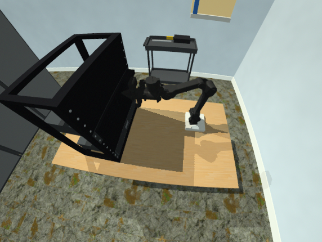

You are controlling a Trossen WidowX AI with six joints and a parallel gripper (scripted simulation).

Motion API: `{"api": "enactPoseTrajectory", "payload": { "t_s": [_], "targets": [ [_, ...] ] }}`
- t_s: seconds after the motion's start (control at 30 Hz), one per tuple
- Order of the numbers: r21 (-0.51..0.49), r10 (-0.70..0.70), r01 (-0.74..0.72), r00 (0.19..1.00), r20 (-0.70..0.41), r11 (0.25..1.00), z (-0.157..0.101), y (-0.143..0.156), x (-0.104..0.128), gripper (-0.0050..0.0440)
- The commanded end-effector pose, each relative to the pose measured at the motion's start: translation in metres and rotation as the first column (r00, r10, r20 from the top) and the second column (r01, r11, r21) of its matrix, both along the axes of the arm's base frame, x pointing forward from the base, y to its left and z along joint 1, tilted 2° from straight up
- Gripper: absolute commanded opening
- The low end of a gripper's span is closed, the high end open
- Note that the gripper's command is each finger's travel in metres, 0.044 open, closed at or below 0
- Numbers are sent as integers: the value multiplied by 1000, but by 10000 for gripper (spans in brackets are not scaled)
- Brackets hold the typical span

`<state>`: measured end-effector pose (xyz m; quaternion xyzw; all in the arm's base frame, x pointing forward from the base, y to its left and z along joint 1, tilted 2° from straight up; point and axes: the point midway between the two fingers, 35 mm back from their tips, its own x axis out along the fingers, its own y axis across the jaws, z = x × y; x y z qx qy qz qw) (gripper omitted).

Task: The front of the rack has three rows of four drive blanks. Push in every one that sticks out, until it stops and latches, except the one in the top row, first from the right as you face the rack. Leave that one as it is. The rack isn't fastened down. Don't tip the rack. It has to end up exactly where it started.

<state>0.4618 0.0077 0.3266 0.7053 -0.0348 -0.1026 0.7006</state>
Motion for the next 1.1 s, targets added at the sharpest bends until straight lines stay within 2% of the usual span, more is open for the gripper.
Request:
{"api": "enactPoseTrajectory", "payload": {
  "t_s": [0.0, 0.5, 0.87, 1.07],
  "targets": [
    [6, 7, -7, 998, 61, 1000, 24, 2, -9, 0],
    [6, 7, -7, 998, 61, 1000, 28, 14, -72, 0],
    [6, 7, -7, 998, 61, 1000, 28, 14, -77, 0],
    [6, 7, -7, 998, 61, 1000, 22, 3, -80, 0]
  ]
}}
